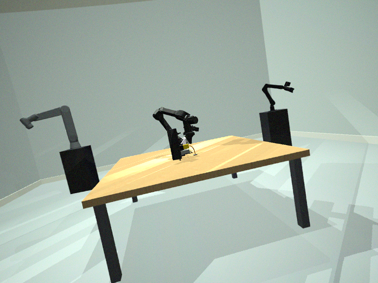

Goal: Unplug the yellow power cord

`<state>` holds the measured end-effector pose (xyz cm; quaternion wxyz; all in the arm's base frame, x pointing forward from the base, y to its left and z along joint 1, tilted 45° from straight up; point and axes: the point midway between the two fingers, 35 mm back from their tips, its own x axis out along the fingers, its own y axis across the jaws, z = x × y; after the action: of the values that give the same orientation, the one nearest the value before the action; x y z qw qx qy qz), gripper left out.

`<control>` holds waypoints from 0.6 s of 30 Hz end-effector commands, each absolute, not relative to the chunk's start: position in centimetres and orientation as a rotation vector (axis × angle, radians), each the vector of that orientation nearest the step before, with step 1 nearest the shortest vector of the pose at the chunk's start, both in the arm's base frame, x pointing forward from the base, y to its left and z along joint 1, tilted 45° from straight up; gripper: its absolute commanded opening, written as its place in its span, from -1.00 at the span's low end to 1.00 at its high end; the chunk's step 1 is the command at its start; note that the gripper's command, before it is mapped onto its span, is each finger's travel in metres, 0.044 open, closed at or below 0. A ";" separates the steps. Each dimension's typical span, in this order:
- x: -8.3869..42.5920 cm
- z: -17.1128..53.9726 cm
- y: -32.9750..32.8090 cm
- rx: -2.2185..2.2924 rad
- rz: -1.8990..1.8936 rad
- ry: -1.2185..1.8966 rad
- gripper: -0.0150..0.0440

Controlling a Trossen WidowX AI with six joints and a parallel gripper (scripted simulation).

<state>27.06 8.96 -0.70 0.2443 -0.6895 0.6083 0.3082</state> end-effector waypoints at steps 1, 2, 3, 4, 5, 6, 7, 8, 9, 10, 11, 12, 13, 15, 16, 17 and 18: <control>27.2 -0.1 8.5 -1.890 0.839 1.656 0.05; 27.3 0.1 8.4 -1.890 0.839 1.656 0.05; 27.3 0.2 8.3 -1.890 0.839 1.656 0.05; 27.3 0.3 8.1 -1.891 0.839 1.656 0.05; 27.3 0.4 8.0 -1.891 0.839 1.656 0.05; 27.4 0.5 7.9 -1.891 0.839 1.657 0.05; 27.4 0.6 7.8 -1.891 0.839 1.657 0.05; 27.4 0.7 7.7 -1.891 0.839 1.657 0.05; 27.4 0.9 7.5 -1.891 0.839 1.657 0.05; 27.4 1.0 7.4 -1.891 0.838 1.657 0.05; 27.5 1.1 7.3 -1.891 0.838 1.657 0.05; 27.5 1.2 7.2 -1.891 0.838 1.657 0.05; 27.5 1.3 7.1 -1.891 0.838 1.658 0.05; 27.5 1.5 6.8 -1.892 0.838 1.658 0.05; 27.5 1.6 6.8 -1.892 0.838 1.658 0.05; 27.5 1.6 6.8 -1.892 0.838 1.658 0.05; 27.5 1.6 6.8 -1.892 0.838 1.658 0.05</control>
<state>27.53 6.93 1.29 0.2451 -0.6896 0.6085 0.3068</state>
